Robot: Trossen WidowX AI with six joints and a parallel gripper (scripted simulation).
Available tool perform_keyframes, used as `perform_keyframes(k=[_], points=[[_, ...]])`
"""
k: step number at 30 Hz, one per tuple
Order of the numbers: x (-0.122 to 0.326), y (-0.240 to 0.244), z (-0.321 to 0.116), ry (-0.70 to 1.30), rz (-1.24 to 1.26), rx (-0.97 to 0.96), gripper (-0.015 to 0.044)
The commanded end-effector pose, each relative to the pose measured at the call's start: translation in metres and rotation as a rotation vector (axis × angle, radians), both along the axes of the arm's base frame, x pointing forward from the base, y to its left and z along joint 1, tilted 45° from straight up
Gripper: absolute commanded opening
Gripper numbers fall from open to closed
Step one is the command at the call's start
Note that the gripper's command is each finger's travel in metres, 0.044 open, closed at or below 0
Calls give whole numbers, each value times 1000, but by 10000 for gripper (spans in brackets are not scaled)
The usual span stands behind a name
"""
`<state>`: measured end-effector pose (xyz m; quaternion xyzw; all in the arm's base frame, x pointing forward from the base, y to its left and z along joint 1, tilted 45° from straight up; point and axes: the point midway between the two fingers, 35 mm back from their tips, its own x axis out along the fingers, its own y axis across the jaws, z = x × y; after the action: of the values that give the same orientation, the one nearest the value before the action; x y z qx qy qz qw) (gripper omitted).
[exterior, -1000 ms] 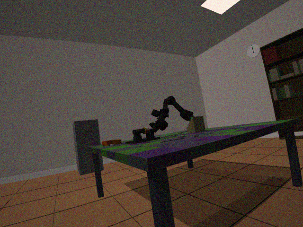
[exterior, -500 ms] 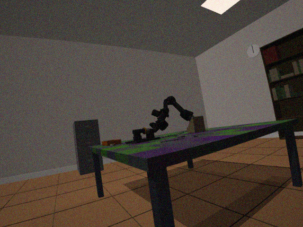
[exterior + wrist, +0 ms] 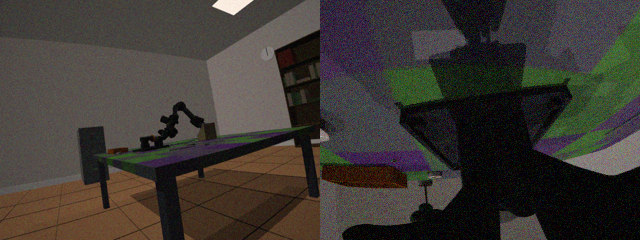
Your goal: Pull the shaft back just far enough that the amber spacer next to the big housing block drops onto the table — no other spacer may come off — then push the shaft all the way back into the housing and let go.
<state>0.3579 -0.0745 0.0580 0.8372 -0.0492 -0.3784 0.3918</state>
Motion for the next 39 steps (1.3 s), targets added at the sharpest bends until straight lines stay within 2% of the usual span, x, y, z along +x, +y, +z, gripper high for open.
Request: perform_keyframes(k=[1, 39], points=[[-1, 0, 0, 1, 2, -3, 0], [-5, -1, 1, 1, 2, -3, 0]])
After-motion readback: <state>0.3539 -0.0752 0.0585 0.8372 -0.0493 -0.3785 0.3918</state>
